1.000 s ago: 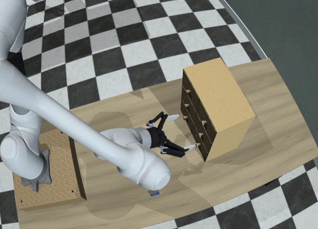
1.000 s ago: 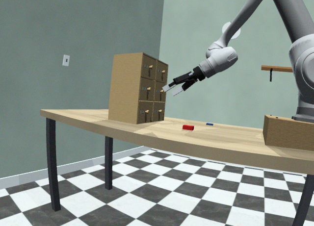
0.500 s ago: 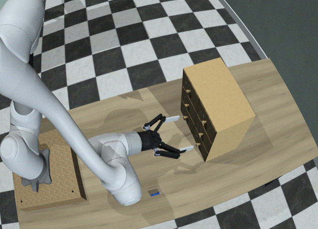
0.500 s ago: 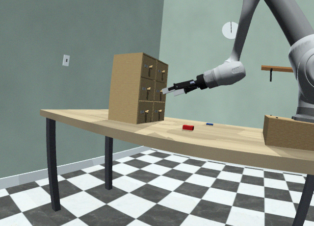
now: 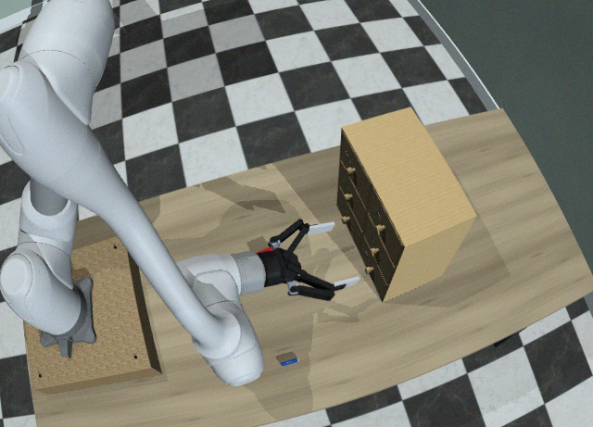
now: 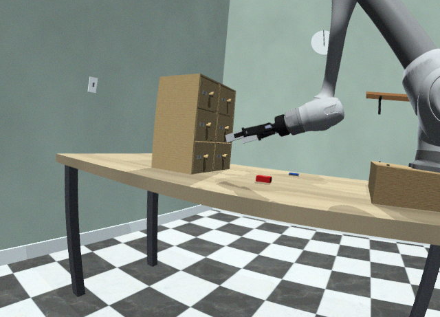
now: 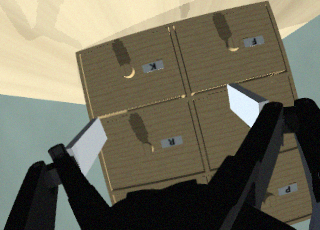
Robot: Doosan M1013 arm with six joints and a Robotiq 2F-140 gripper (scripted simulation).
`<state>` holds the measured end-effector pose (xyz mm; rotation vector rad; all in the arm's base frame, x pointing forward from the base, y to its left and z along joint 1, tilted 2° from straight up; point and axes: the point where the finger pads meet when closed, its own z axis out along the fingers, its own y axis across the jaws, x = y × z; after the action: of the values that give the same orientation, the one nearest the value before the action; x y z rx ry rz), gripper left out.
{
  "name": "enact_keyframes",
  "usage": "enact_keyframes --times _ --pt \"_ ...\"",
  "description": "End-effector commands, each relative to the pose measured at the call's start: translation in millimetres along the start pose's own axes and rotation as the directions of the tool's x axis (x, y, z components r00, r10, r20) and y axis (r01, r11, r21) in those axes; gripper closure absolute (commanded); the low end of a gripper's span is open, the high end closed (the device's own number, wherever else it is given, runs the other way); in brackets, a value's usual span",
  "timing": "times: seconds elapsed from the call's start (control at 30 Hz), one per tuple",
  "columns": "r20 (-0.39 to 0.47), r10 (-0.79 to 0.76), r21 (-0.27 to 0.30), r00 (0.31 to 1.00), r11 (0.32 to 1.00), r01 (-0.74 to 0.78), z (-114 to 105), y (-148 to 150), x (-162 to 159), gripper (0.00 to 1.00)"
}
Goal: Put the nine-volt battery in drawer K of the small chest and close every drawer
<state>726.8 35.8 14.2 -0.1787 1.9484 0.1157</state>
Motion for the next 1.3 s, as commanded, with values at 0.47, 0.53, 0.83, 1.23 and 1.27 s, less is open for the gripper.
enact_keyframes --times 0.47,0.53,0.83,1.23,1.27 --pt "-0.001 0.000 -0.003 1.000 1.000 0.000 19 4 61 0.00" --pt "-0.001 0.000 -0.003 1.000 1.000 0.000 19 4 62 0.00" --pt "-0.001 0.000 -0.003 1.000 1.000 0.000 19 4 62 0.00" --pt "-0.001 0.000 -0.003 1.000 1.000 0.000 19 4 62 0.00" --pt "-0.001 0.000 -0.003 1.000 1.000 0.000 19 4 62 0.00"
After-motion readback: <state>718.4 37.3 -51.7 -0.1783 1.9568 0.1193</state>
